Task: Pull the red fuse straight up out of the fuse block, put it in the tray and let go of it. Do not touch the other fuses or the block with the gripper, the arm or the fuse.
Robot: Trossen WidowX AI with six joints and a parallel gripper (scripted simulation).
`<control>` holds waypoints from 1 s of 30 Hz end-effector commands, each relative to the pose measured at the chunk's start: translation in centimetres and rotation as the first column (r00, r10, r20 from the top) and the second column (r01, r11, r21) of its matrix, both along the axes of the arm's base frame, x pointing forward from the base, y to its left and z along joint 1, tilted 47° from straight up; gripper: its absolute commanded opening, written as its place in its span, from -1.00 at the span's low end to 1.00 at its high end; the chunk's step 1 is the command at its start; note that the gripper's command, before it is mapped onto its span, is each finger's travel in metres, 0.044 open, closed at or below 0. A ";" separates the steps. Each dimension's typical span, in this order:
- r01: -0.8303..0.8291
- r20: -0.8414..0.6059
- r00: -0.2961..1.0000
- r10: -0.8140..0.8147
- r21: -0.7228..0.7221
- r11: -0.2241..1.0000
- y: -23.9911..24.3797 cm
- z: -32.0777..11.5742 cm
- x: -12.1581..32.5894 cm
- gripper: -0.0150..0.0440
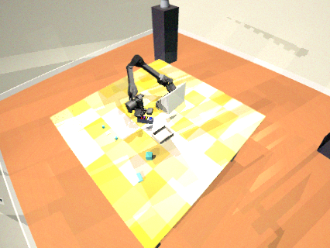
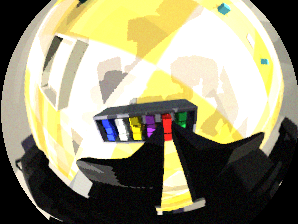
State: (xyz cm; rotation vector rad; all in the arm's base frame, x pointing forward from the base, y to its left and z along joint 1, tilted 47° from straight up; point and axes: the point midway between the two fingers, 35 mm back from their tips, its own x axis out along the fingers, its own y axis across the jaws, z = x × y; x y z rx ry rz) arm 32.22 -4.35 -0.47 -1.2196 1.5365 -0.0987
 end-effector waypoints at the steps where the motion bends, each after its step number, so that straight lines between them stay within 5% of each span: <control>1: 0.003 0.004 1.000 -0.003 0.002 1.000 0.2 0.2 0.0 -0.49; 30: 0.002 0.002 1.000 -0.002 0.001 1.000 1.2 1.2 -0.2 -0.49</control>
